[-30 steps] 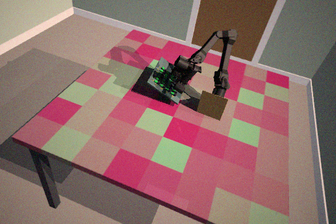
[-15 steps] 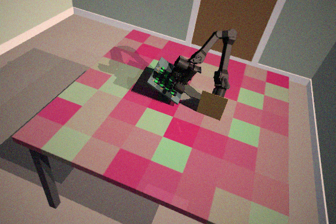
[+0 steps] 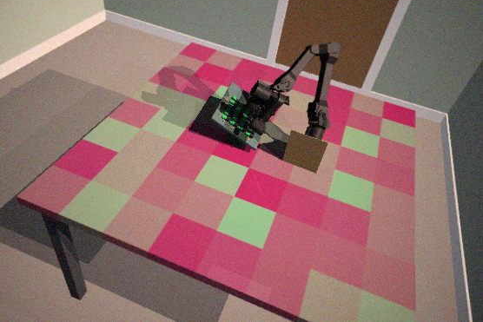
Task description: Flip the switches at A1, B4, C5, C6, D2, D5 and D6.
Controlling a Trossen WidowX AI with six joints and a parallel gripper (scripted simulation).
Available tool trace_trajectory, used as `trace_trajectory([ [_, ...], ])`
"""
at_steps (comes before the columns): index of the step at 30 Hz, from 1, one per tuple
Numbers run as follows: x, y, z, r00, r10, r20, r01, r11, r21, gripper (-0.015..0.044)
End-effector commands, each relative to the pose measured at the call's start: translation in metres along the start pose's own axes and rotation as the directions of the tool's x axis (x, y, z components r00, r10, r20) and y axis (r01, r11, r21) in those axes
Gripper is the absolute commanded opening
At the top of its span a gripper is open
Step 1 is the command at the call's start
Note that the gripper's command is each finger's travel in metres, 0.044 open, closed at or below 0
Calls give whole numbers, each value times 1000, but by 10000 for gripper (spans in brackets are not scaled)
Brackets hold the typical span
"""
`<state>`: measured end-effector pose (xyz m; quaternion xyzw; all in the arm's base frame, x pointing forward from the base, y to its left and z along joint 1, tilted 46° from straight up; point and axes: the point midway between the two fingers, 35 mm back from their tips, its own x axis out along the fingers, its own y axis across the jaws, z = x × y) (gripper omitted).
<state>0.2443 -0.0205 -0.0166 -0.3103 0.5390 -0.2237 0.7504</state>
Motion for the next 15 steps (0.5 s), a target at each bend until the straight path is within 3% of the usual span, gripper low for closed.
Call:
trace_trajectory([
  [1, 1, 0, 0, 1000, -2, 0, 2, 1000, -7, 0],
  [15, 3, 0, 0, 1000, -2, 0, 2, 1000, -7, 0],
])
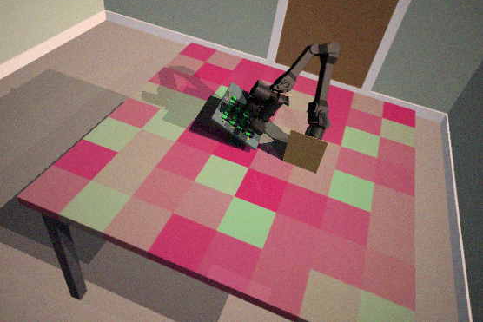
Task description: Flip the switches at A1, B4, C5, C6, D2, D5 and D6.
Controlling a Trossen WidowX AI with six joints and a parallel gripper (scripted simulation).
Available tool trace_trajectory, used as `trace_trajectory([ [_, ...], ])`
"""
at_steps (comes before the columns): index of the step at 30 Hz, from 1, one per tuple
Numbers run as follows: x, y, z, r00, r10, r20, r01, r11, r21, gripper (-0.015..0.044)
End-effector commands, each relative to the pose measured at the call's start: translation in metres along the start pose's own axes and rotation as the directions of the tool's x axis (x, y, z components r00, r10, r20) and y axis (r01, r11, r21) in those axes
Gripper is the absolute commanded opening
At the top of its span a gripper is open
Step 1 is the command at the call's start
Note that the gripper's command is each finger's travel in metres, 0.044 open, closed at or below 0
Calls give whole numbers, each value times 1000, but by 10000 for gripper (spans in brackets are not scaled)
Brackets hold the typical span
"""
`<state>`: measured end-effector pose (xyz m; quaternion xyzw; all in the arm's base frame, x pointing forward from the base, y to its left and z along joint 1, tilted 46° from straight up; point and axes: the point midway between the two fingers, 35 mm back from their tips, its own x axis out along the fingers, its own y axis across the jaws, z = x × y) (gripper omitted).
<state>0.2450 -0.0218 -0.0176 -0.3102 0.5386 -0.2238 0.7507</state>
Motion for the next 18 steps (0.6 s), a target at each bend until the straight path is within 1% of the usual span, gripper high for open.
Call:
trace_trajectory([
  [1, 1, 0, 0, 1000, -2, 0, 2, 1000, -7, 0],
  [18, 3, 0, 0, 1000, -2, 0, 2, 1000, -7, 0],
])
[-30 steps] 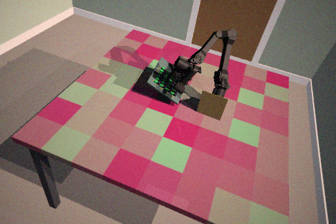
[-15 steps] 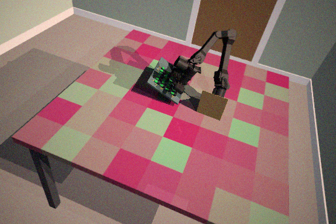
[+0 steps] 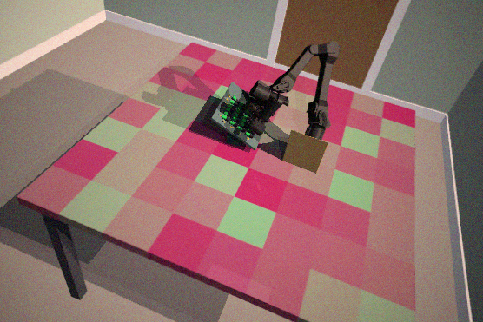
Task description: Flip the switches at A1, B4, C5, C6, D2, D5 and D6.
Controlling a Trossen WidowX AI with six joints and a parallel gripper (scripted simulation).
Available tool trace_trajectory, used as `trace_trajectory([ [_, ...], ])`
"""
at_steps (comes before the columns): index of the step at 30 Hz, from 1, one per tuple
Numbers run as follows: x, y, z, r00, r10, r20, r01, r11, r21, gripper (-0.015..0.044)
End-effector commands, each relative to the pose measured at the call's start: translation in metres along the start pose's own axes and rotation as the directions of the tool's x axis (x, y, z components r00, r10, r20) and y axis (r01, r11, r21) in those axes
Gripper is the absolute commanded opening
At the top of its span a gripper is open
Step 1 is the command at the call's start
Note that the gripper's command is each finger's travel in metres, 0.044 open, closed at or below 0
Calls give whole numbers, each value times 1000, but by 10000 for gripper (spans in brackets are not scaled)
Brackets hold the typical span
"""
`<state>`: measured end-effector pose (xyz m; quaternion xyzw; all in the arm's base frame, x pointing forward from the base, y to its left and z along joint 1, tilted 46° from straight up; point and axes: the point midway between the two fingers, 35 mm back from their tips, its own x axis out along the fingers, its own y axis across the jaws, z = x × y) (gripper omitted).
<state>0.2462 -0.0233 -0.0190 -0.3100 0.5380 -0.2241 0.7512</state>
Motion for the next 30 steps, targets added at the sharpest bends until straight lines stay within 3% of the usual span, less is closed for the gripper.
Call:
trace_trajectory([
  [1, 1, 0, -1, 1000, -2, -2, 2, 1000, -9, 0],
  [9, -1, 0, 0, 1000, 0, 0, 0, 1000, -1, 0],
  [15, -61, 1, -3, 1000, 2, 22, -2, 1000, -9, 0],
  [21, -63, 0, -3, 1000, 2, 23, -2, 1000, -10, 0],
  [30, -63, -74, -16, 1000, 3, 20, -3, 1000, -12, 0],
])
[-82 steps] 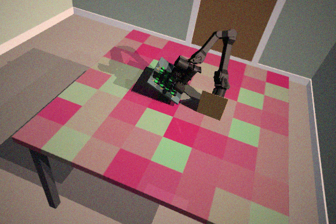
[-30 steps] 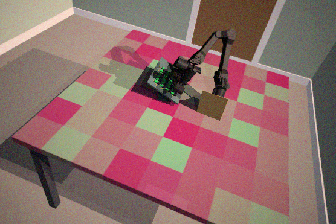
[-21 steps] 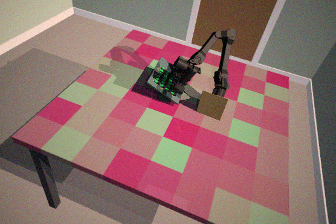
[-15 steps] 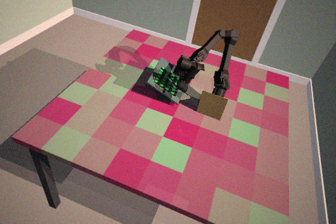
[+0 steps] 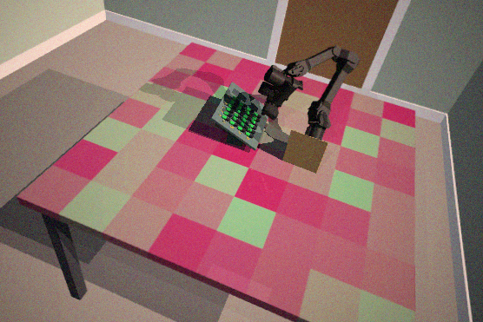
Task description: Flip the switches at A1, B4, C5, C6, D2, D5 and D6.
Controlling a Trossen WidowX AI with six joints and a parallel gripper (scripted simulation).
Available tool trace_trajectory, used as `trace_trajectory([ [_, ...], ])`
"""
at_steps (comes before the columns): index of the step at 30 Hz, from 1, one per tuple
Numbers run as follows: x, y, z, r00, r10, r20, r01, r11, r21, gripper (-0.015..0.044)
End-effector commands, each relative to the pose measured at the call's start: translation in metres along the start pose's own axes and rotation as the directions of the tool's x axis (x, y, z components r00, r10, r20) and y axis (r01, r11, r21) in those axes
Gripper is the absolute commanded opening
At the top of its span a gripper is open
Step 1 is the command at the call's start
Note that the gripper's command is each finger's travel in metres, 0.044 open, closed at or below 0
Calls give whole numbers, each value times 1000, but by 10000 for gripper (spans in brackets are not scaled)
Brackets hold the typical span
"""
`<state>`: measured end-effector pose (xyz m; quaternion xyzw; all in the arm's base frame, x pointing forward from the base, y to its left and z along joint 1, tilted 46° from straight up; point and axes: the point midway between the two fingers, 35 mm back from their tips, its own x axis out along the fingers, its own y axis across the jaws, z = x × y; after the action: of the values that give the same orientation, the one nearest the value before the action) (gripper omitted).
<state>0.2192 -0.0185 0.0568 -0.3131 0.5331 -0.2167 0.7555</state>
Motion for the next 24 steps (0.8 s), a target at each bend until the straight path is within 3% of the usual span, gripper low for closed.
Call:
trace_trajectory([
  [1, -1, -31, -12, 1000, -7, 3, 7, 1000, -4, 0],
  [6, 1, -36, -14, 1000, -9, 4, 9, 1000, -5, 0],
  [11, 33, -36, -15, 1000, -10, 29, 10, 1000, -4, 0],
  [24, 46, -37, -15, 999, -12, 31, 12, 1000, -4, 0],
])
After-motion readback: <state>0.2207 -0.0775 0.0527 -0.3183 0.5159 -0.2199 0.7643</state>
